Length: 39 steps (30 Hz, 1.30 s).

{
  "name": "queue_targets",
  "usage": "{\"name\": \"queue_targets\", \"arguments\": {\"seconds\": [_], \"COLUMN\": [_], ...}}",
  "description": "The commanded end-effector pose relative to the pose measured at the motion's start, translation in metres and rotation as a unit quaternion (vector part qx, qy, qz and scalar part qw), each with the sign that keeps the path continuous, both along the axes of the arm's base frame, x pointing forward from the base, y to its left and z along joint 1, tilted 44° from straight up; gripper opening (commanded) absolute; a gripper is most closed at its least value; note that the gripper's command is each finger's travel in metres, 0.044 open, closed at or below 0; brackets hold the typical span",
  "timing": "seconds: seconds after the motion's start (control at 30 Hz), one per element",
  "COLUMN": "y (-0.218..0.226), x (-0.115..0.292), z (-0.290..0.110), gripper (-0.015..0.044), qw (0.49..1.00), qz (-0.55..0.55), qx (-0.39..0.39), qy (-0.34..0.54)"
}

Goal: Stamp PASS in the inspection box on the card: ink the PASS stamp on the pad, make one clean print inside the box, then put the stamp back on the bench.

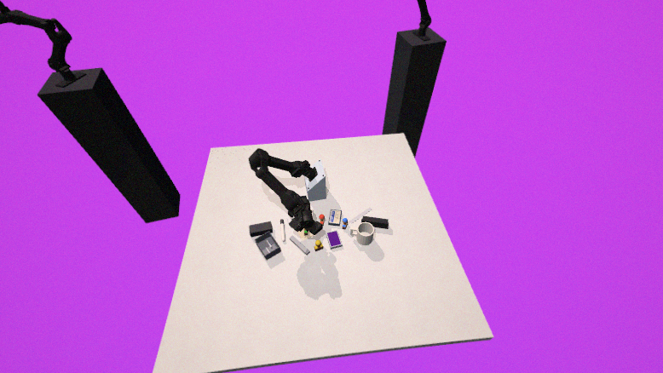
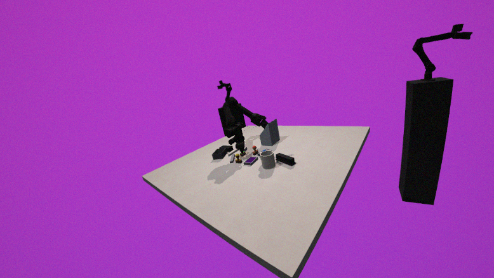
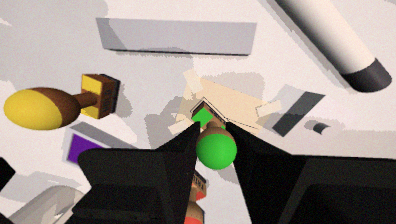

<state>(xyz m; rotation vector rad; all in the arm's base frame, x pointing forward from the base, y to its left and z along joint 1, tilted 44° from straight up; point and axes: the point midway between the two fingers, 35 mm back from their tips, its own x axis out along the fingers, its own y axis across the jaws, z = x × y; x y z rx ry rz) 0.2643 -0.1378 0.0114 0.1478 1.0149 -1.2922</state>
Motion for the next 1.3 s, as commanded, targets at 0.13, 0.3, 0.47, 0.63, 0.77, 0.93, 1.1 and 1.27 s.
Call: {"name": "queue_targets", "arguments": {"seconds": [0.13, 0.3, 0.47, 0.63, 0.77, 0.93, 1.1, 1.27], "y": [-0.002, -0.002, -0.001, 0.001, 0.002, 0.004, 0.005, 0.009], "x": [0.0, 0.0, 0.0, 0.0, 0.0, 0.0, 0.0, 0.001], "z": [-0.001, -0.001, 0.0, 0.001, 0.003, 0.005, 0.006, 0.01], "gripper": [0.0, 0.0, 0.0, 0.0, 0.0, 0.0, 0.0, 0.0], "qw": [1.0, 1.0, 1.0, 1.0, 1.0, 1.0, 1.0, 1.0], "qz": [0.0, 0.0, 0.0, 0.0, 0.0, 0.0, 0.0, 0.0], "qx": [-0.001, -0.001, -0.001, -0.001, -0.001, -0.001, -0.001, 0.0], "qy": [0.001, 0.001, 0.001, 0.001, 0.001, 0.001, 0.001, 0.001]}}
